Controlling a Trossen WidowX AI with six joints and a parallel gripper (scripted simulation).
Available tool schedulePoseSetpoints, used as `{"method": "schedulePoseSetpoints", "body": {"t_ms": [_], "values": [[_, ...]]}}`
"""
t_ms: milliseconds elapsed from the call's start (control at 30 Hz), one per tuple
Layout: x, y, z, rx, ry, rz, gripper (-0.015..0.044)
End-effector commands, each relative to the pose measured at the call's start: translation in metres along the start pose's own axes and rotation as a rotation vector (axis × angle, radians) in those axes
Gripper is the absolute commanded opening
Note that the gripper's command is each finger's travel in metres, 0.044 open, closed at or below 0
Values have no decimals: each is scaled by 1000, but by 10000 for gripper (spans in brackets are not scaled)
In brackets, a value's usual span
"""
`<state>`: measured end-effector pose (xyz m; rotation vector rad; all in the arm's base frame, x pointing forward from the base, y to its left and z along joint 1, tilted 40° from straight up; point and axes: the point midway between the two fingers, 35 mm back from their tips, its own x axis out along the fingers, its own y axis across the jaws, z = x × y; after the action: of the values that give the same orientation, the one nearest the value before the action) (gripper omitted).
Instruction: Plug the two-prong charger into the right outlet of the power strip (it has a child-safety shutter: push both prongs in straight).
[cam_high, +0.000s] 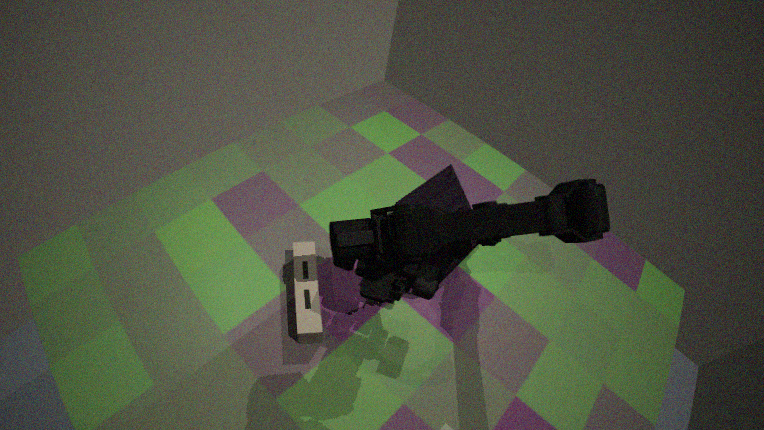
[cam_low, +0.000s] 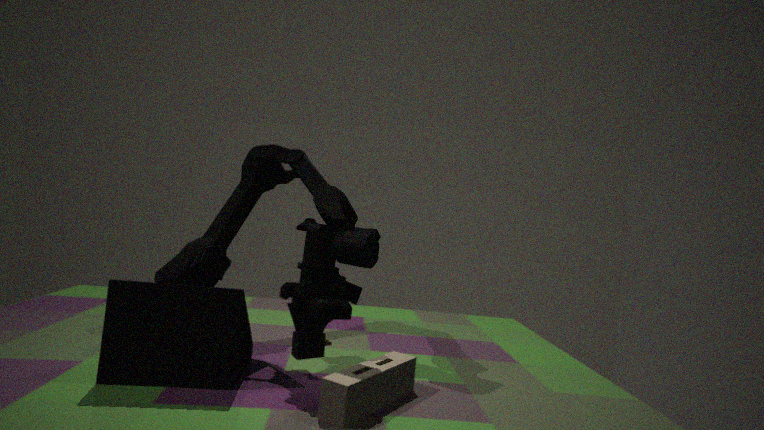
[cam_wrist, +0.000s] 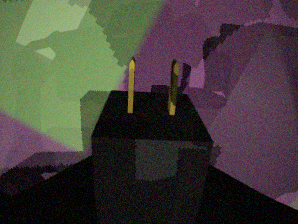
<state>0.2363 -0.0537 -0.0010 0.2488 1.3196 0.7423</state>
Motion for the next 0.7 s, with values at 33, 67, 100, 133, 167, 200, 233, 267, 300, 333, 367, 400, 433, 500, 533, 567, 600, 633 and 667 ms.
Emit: {"method": "schedulePoseSetpoints", "body": {"t_ms": [33, 67, 100, 133, 167, 200, 233, 267, 300, 333, 367, 400, 433, 500, 533, 567, 600, 633, 667], "values": [[3, -5, -3, 87, 6, 8, 0], [4, -5, -3, 104, 6, 9, 0], [4, -6, -4, 121, 6, 9, 0], [4, -7, -4, 138, 6, 10, 0], [5, -7, -5, 156, 7, 11, 0], [5, -8, -5, 173, 7, 12, 0], [6, -9, -5, 190, 7, 13, 0], [6, -9, -6, 207, 7, 14, 0], [6, -10, -6, 225, 7, 15, 0], [7, -11, -7, 242, 8, 16, 0], [7, -11, -7, 259, 8, 17, 0], [8, -12, -7, 276, 8, 18, 0], [8, -13, -8, 294, 9, 19, 0], [9, -14, -9, 328, 9, 21, 0], [9, -15, -9, 345, 10, 22, 0], [10, -16, -10, 362, 10, 23, 0], [10, -16, -10, 380, 10, 24, 0], [11, -17, -10, 397, 11, 25, 0], [11, -18, -11, 414, 11, 26, 0]]}}
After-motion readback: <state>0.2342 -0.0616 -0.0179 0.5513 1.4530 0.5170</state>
